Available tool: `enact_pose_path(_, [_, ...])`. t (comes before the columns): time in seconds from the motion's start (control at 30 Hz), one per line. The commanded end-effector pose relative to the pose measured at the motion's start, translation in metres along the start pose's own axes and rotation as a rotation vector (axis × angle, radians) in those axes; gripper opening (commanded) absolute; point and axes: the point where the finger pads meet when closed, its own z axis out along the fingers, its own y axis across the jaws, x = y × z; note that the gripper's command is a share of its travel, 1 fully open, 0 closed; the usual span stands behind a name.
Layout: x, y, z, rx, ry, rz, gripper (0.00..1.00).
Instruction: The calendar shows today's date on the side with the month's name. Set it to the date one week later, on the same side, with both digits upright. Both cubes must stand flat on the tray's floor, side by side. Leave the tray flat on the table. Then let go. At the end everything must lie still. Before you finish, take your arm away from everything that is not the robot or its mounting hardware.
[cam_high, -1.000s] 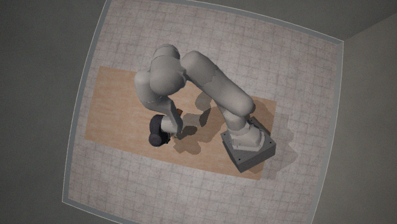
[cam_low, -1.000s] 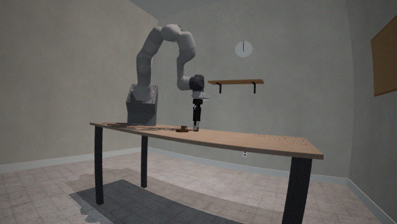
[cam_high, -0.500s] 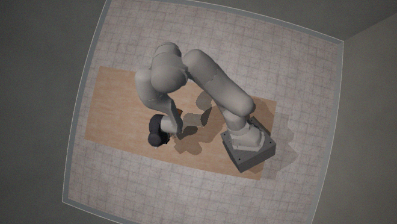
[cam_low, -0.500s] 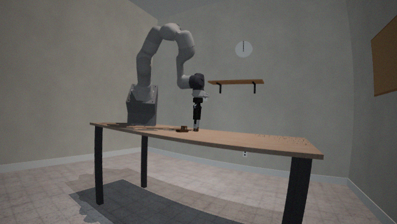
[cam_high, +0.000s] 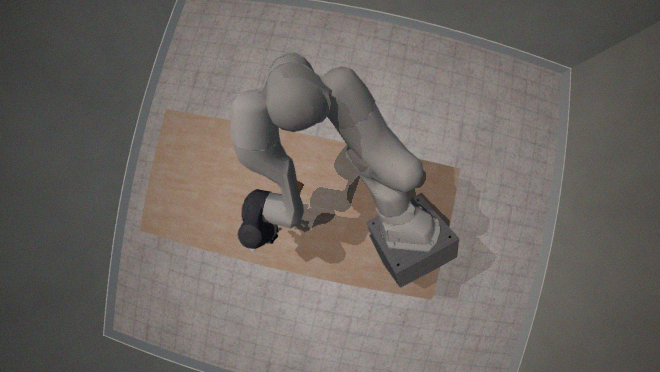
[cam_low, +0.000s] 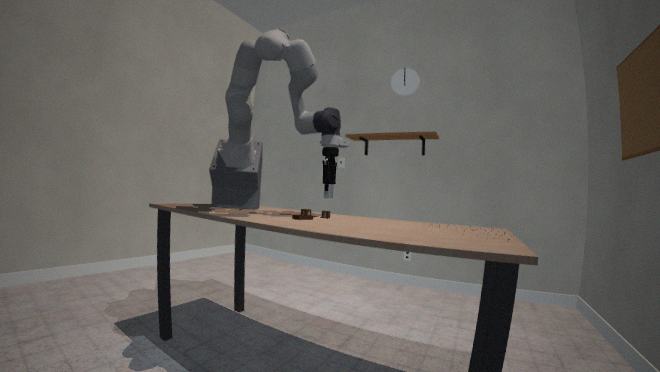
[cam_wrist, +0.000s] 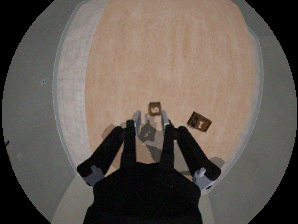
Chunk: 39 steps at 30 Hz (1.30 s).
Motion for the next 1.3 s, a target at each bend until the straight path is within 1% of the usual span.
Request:
enact_pose_path(0.0, [-0.0041, 0.0079, -0.0047, -0.027, -0.015, -0.031, 0.29])
enact_pose_path(0.1, [-0.0040, 0.0078, -0.0095, -0.027, -0.015, -0.031, 0.29])
enact_pose_path(0.2, [-0.0040, 0.0078, -0.0103, -0.027, -0.015, -0.031, 0.29])
enact_pose_path(0.23, [-0.0040, 0.0078, -0.0103, -0.027, -0.015, -0.031, 1.00])
enact_pose_path(0.9, [-0.0040, 0.0078, -0.0103, -0.027, -0.015, -0.029, 1.00])
enact_pose_path(0.97, [-0.0041, 0.0077, -0.0101, -0.027, -0.014, 0.006, 1.00])
enact_pose_path(1.07, [-0.0041, 0.0076, -0.0093, -0.028, -0.012, 0.172, 1.00])
enact_pose_path(1.13, [-0.0041, 0.0076, -0.0093, -0.028, -0.012, 0.172, 1.00])
enact_pose_path(1.27, [-0.0041, 0.0075, -0.0088, -0.029, -0.011, 0.267, 1.00])
